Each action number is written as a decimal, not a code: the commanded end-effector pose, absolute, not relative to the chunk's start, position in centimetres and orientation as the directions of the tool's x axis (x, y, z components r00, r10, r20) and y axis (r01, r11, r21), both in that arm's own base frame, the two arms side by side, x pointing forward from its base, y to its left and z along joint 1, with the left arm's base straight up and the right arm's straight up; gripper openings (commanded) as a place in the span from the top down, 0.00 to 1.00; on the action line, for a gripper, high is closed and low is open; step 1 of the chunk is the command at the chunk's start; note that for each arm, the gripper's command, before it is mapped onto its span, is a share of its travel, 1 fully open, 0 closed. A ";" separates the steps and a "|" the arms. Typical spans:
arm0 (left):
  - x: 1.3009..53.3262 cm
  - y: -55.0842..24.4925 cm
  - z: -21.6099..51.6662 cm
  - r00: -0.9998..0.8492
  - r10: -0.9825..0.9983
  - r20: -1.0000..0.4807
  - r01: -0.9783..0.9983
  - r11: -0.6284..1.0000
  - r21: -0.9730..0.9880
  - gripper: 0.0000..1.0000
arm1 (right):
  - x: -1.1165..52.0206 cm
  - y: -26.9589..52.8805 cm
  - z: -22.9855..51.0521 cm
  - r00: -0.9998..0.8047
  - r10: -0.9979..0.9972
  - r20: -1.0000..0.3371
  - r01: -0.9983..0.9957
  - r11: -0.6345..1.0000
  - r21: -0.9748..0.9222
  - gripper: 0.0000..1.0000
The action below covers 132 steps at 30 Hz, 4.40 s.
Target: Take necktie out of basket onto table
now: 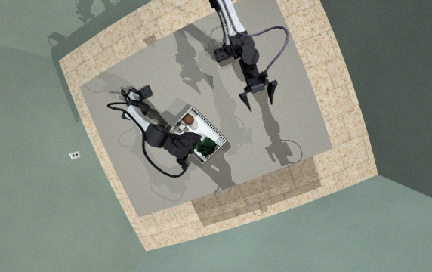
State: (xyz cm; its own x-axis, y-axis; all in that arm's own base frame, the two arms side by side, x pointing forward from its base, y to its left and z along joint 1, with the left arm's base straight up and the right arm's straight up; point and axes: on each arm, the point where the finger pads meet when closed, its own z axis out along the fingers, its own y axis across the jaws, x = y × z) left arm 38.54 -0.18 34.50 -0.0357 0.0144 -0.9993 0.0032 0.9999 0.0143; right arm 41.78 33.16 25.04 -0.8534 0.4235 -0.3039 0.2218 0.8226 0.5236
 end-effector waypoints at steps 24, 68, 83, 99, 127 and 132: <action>38.6 -0.2 34.6 -0.030 0.014 -0.999 0.003 1.000 0.014 0.00 | 38.4 24.9 29.1 -0.940 0.319 -0.121 0.291 0.935 0.201 0.95; 38.6 -0.2 34.6 -0.030 0.014 -0.999 0.003 1.000 0.014 0.00 | 29.1 0.8 29.2 -0.959 0.279 -0.057 0.277 0.960 0.046 0.95; 38.6 -0.2 34.6 -0.030 0.014 -0.999 0.003 1.000 0.014 0.00 | 26.0 -7.3 29.1 -0.958 0.279 -0.074 0.277 0.960 0.028 0.95; 38.6 -0.2 34.6 -0.030 0.014 -0.999 0.003 1.000 0.014 0.00 | 23.2 -14.9 29.1 -0.959 0.272 -0.079 0.273 0.962 -0.001 0.95; 38.6 -0.2 34.6 -0.030 0.014 -0.999 0.003 1.000 0.014 0.00 | 20.3 -22.6 29.0 -0.965 0.255 -0.068 0.257 0.966 -0.034 0.95; 38.6 -0.2 34.6 -0.030 0.014 -0.999 0.003 1.000 0.014 0.00 | 20.1 -23.0 29.0 -0.965 0.253 -0.066 0.256 0.966 -0.038 0.95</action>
